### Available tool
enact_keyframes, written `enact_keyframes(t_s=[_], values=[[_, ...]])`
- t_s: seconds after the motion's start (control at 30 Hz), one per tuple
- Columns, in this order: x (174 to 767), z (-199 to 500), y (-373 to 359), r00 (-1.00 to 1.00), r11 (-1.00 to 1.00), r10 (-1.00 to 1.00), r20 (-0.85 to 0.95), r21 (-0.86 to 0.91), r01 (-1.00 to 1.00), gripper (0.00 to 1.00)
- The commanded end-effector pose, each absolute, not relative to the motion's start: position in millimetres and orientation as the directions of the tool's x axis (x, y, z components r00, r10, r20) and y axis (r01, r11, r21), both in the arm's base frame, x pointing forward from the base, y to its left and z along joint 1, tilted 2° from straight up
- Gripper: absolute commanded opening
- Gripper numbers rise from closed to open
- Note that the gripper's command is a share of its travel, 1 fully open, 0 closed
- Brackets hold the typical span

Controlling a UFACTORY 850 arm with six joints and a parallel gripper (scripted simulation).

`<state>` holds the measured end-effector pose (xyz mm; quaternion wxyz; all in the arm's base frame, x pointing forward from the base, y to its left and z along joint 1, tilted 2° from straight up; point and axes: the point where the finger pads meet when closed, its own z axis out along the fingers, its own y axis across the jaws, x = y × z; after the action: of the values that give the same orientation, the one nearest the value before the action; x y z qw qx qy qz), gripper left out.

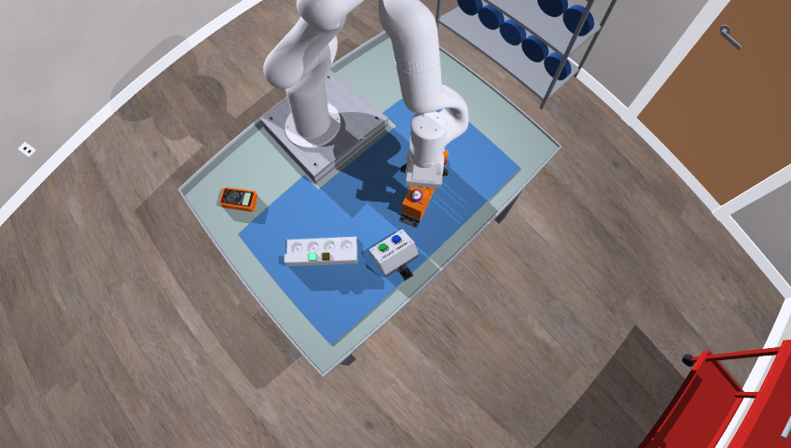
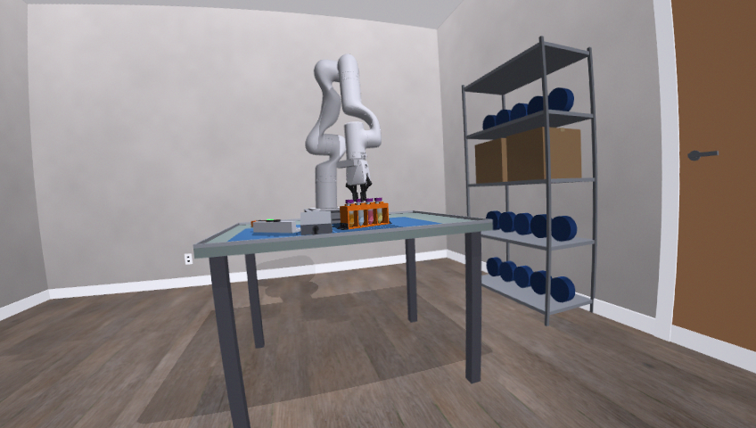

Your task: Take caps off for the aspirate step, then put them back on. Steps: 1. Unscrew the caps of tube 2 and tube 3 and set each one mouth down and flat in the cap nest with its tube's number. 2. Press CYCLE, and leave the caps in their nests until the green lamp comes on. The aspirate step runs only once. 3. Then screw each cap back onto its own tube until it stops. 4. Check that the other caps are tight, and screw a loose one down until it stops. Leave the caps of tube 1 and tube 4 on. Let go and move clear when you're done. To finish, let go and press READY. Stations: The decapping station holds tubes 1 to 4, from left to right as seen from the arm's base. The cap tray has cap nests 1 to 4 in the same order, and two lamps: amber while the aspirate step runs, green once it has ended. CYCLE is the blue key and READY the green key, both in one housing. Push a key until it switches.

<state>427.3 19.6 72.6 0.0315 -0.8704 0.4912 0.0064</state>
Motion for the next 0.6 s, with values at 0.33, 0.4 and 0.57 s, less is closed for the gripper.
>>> enact_keyframes(t_s=[0.33,0.4,0.57], values=[[428.1,73.1,19.9,-0.053,0.053,-0.998,-0.038,-0.011,-0.999,0.00],[428.1,73.2,19.9,-0.152,0.153,-0.988,-0.038,-0.007,-0.988,0.00],[428.1,73.2,19.9,-0.392,0.392,-0.919,-0.039,0.002,-0.920,0.00]])
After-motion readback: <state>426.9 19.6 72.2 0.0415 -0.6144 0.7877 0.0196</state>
